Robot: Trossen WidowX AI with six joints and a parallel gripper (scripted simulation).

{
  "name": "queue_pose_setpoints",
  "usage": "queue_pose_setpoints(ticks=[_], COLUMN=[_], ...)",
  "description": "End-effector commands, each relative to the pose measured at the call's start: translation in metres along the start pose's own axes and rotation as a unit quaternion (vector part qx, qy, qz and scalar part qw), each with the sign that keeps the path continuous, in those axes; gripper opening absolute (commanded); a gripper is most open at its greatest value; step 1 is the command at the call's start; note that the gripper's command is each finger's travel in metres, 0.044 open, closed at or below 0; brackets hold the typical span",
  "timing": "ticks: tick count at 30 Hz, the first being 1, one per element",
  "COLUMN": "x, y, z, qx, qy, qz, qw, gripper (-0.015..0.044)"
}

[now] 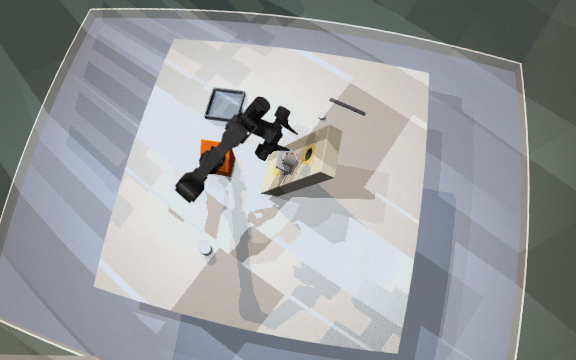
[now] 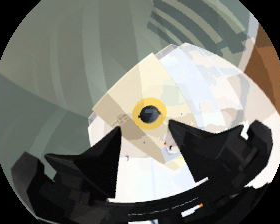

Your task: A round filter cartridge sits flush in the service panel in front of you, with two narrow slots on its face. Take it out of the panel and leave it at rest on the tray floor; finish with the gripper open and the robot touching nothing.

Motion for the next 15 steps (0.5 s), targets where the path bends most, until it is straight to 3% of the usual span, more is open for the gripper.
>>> queue_pose_setpoints(ticks=[1, 3, 8, 12, 15], x=[0.009, 0.009, -0.008, -0.035, -0.04], y=[0.019, 0.019, -0.005, -0.022, -0.024], z=[0.02, 0.02, -0.022, -0.069, -0.076], qx=[-0.003, -0.003, 0.084, 0.194, 0.214], qy=[-0.003, -0.003, 0.137, 0.277, 0.298], qz=[0.0, 0.0, -0.021, -0.033, -0.033], qw=[1.0, 1.0, 0.987, 0.94, 0.93], gripper=[0.04, 0.044, 0.0309, 0.0305, 0.0305])
Point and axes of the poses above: the point midway between the two fingers, 35 mm back from their tips, its own y axis back along the fingers, its own x axis across the jaws, z = x × y, the point moved 3 cm from there along y, back along the fingers, and after that the axes turned 10 degrees about y, right-handed, at the moved point
